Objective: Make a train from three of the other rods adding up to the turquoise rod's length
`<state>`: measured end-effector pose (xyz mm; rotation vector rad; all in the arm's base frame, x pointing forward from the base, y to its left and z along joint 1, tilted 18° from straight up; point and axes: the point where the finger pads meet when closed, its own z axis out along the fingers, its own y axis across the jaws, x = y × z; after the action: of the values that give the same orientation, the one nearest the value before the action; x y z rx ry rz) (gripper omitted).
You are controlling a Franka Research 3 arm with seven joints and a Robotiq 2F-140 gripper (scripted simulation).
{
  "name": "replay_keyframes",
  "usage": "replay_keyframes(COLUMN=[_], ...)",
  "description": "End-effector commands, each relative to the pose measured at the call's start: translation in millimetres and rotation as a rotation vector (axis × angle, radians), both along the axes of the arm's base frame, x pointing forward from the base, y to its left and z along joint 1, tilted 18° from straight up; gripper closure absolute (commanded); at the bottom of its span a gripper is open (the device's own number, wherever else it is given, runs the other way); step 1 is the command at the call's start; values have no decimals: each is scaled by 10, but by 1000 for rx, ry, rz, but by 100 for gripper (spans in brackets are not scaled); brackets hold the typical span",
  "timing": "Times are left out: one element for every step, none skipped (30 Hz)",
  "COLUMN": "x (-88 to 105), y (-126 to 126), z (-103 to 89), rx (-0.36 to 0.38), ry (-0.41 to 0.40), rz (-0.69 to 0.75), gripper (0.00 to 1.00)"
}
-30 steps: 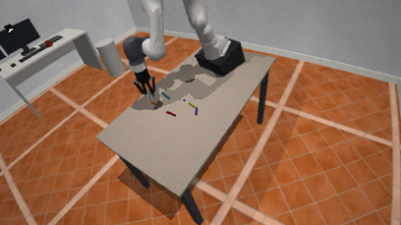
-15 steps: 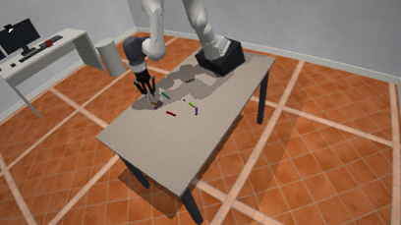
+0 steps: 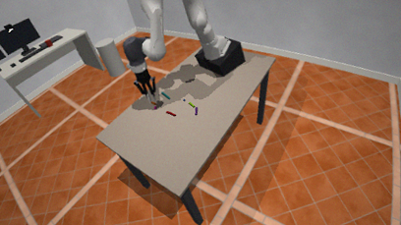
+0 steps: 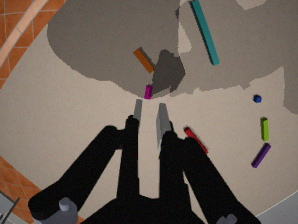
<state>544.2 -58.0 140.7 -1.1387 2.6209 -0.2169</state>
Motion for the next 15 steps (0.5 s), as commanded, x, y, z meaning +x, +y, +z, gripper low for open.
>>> replay_keyframes(x=[14,16,19,22,25,29,33,37,41,46,50,55,60,66,71], y=[-9,-9,-9,-10,-10,-10,-10,-10,-11,-11,-11,-12,-12,-12,-13], z=[-4,-11,-19,-27,-36,-46,-57,-68,-80,-93,-106,-120,-134,-148,-163], rx=[1,1,1,1,1,1,1,1,1,1,1,1,1,1,1], ry=[-2,-2,-2,-2,-2,-2,-2,-2,-2,-2,-2,-2,-2,-2,-2], rz=[-7,-7,-7,-7,-7,-7,-7,-7,-7,-7,-7,-7,-7,-7,-7], gripper=[85,85,85,85,85,85,85,85,85,85,85,85,85,85,85])
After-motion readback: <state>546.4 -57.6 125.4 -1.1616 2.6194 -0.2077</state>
